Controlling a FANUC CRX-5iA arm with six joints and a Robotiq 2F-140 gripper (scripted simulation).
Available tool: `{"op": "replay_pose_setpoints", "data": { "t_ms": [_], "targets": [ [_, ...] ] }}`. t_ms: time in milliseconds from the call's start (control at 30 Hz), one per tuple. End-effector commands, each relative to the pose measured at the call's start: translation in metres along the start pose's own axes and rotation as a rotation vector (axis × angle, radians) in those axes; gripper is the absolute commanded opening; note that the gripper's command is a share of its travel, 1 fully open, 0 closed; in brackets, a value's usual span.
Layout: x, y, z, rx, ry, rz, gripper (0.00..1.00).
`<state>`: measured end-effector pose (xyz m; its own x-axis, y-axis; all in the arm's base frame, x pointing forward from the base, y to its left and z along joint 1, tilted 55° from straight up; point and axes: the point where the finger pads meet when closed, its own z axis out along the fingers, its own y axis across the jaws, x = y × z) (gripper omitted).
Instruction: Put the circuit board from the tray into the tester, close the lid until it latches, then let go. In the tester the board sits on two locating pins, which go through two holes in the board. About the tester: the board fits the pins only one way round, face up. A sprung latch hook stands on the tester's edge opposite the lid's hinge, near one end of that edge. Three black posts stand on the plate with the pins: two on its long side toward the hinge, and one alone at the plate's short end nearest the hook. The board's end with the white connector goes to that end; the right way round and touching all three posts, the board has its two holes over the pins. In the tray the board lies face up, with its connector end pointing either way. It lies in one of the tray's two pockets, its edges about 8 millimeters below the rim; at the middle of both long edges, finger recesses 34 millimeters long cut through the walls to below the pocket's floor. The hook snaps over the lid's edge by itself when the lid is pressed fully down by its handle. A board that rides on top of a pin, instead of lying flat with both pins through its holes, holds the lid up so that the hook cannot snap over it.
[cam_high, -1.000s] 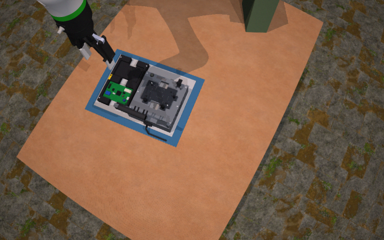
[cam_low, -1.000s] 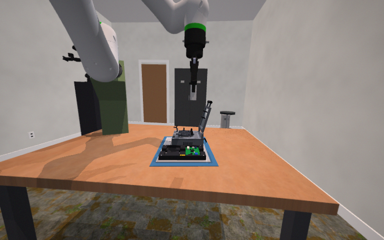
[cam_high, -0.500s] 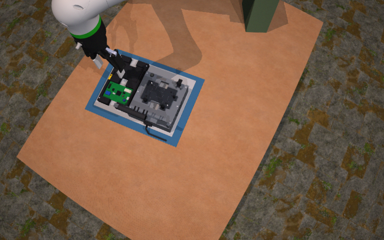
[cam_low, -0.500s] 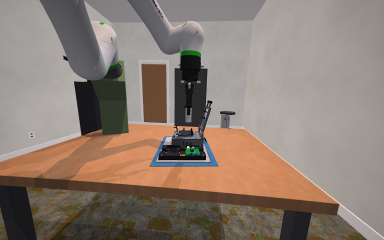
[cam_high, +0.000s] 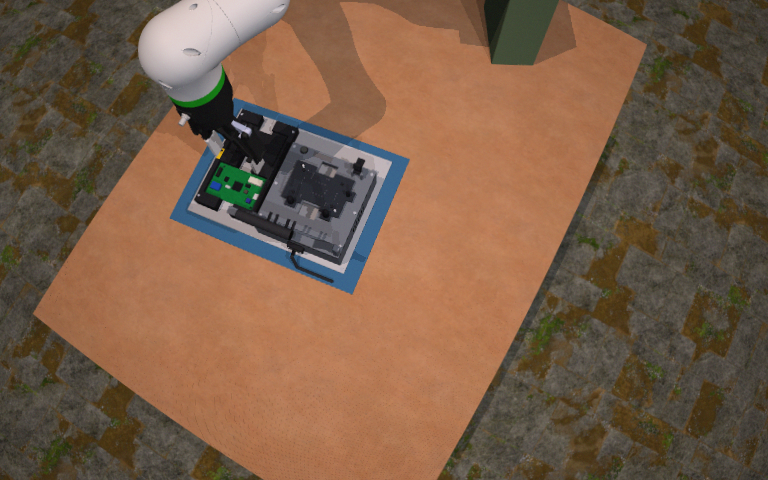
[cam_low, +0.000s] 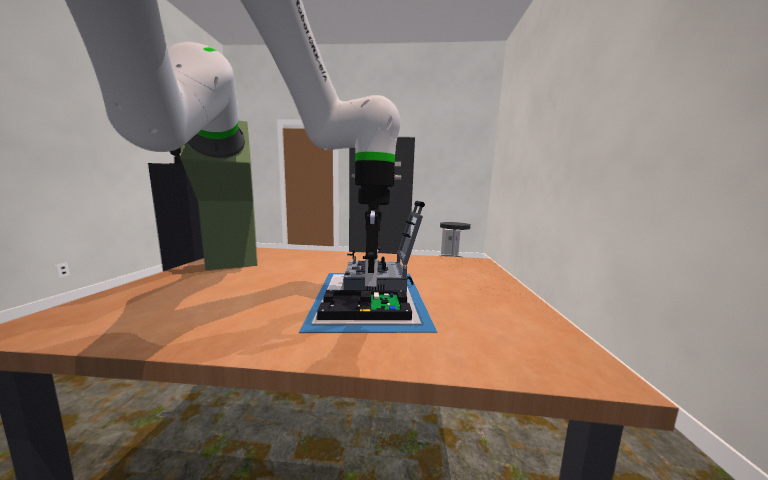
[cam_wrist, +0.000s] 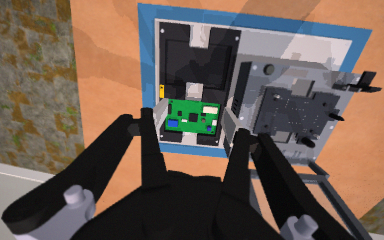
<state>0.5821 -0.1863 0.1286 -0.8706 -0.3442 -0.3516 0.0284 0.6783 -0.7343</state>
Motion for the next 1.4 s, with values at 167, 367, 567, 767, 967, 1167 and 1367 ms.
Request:
{"op": "replay_pose_setpoints", "data": {
  "t_ms": [167,367,567,767,967,1167,1367],
  "targets": [
    [-0.0001,-0.0008,0.0177,0.005,-0.010,0.002,0.58],
    [-0.0001,-0.0008,0.0177,0.005,-0.009,0.002,0.58],
    [-0.0001,-0.0008,0.0177,0.005,-0.009,0.002,0.58],
    [-0.0001,-0.0008,0.0177,0.005,-0.009,0.002,0.58],
    [-0.0001,-0.0008,0.0177,0.005,-0.009,0.002,0.58],
    [-0.0001,-0.0008,0.0177,0.005,-0.009,0.002,0.58],
    [-0.0001,-0.0008,0.0177,0.005,-0.009,0.002,0.58]
  ]
}}
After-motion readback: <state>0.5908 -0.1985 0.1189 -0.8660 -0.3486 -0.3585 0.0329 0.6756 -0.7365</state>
